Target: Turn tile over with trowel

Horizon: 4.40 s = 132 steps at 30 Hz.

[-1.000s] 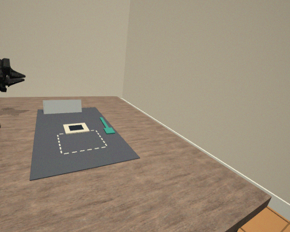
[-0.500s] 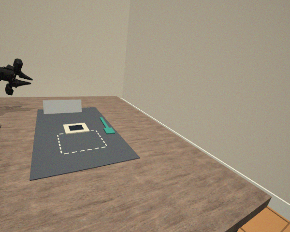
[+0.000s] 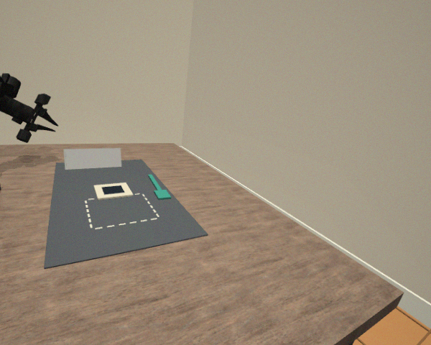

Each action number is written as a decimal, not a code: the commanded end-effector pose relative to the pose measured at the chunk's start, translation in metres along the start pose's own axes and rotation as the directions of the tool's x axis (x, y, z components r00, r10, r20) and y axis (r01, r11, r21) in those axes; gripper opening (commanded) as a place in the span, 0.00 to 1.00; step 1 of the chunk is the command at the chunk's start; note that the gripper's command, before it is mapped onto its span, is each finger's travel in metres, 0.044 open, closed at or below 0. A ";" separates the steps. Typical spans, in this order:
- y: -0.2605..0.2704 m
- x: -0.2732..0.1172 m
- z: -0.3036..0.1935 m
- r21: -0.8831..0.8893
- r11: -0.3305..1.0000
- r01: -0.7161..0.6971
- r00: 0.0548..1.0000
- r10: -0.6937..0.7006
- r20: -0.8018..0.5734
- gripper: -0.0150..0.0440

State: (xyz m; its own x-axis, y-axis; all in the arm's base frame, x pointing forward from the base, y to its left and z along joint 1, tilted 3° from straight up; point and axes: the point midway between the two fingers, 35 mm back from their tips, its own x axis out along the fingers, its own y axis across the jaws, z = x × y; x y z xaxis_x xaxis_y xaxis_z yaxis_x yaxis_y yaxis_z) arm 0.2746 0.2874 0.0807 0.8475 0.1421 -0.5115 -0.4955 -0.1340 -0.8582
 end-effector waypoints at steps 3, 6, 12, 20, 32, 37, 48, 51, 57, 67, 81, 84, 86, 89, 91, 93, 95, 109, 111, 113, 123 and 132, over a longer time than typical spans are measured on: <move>-0.001 0.016 0.004 -0.165 0.981 -0.097 0.995 0.099 0.006 0.42; 0.000 0.023 0.005 -0.247 0.958 -0.147 0.988 0.154 0.007 0.42; 0.001 0.038 0.004 -0.402 0.883 -0.242 0.963 0.268 0.009 0.42; 0.004 0.053 -0.001 -0.583 0.739 -0.338 0.905 0.425 0.013 0.42; 0.006 0.066 -0.015 -0.791 0.483 -0.377 0.757 0.652 0.037 0.42; 0.005 0.068 -0.022 -0.853 0.389 -0.349 0.676 0.735 0.059 0.42; 0.002 0.065 -0.036 -0.926 0.281 -0.253 0.520 0.846 0.115 0.42; 0.002 0.065 -0.036 -0.926 0.281 -0.253 0.520 0.846 0.115 0.42; 0.007 0.066 -0.043 -0.926 0.281 -0.253 0.520 0.846 0.114 0.42; 0.017 0.067 -0.055 -0.926 0.280 -0.254 0.520 0.847 0.113 0.42; 0.031 0.066 -0.071 -0.926 0.279 -0.255 0.520 0.847 0.112 0.42; 0.032 0.065 -0.074 -0.926 0.279 -0.255 0.519 0.847 0.112 0.42; 0.033 0.064 -0.079 -0.926 0.278 -0.256 0.519 0.847 0.111 0.42; 0.036 0.062 -0.087 -0.926 0.278 -0.256 0.519 0.847 0.110 0.42; 0.037 0.060 -0.092 -0.926 0.277 -0.256 0.519 0.848 0.110 0.42; 0.038 0.059 -0.096 -0.926 0.277 -0.256 0.519 0.848 0.110 0.42; 0.040 0.058 -0.100 -0.926 0.277 -0.257 0.519 0.848 0.109 0.42; 0.049 0.050 -0.131 -0.926 0.274 -0.258 0.518 0.849 0.107 0.42; 0.051 0.048 -0.136 -0.926 0.274 -0.258 0.518 0.849 0.106 0.42; 0.052 0.047 -0.141 -0.926 0.273 -0.259 0.518 0.849 0.106 0.42; 0.057 0.044 -0.152 -0.925 0.274 -0.263 0.512 0.852 0.107 0.42; 0.055 0.045 -0.150 -0.926 0.273 -0.262 0.513 0.852 0.106 0.42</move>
State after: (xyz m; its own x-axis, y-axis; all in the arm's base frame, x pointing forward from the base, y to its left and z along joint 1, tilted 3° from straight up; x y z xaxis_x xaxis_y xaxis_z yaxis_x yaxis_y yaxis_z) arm 0.3128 0.1365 0.0158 -0.0078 0.0624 -0.9980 -0.1798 -0.9819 -0.0599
